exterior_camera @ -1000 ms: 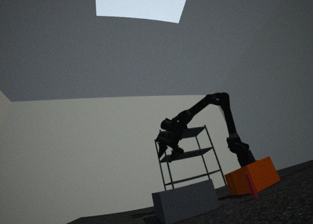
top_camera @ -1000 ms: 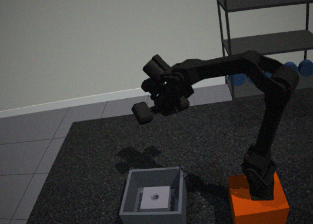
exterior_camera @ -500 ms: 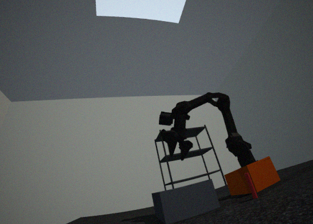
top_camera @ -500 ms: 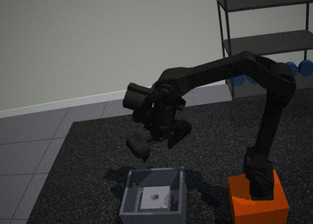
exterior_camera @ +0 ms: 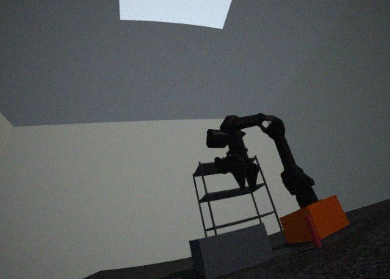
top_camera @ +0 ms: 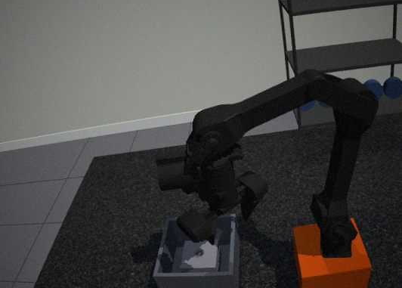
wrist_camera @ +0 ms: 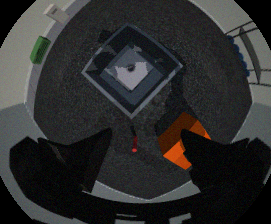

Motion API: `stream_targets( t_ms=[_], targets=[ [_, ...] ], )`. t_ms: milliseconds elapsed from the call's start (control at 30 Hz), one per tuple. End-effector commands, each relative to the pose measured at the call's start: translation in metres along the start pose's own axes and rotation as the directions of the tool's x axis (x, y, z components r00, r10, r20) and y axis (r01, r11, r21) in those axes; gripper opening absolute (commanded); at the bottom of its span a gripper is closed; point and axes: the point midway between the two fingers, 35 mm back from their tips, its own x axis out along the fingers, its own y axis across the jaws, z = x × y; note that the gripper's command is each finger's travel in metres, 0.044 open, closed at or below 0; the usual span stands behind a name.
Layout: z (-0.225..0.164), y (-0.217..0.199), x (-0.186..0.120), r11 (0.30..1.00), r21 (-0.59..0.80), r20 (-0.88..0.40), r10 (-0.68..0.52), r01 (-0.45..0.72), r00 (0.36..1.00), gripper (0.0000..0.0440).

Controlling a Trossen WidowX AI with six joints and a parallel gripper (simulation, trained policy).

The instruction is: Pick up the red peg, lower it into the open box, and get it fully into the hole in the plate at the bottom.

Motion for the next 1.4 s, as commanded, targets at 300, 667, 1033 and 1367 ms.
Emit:
stream_targets(
  t_ms=[300, 667, 1033, 1367],
  targets=[
    [-0.069, -0.004, 0.013, 0.981, -0.009, -0.12, -0.191, 0.191, 0.974, 0.044],
    [-0.108, -0.005, 0.03, 0.952, -0.043, -0.139, -0.307, 0.304, 0.942, 0.044],
    [-0.127, 0.003, 0.06, 0.942, -0.084, -0.136, -0.335, 0.326, 0.932, 0.044],
    [-0.135, 0.015, 0.098, 0.952, -0.094, -0.136, -0.301, 0.29, 0.944, 0.044]
  ],
)
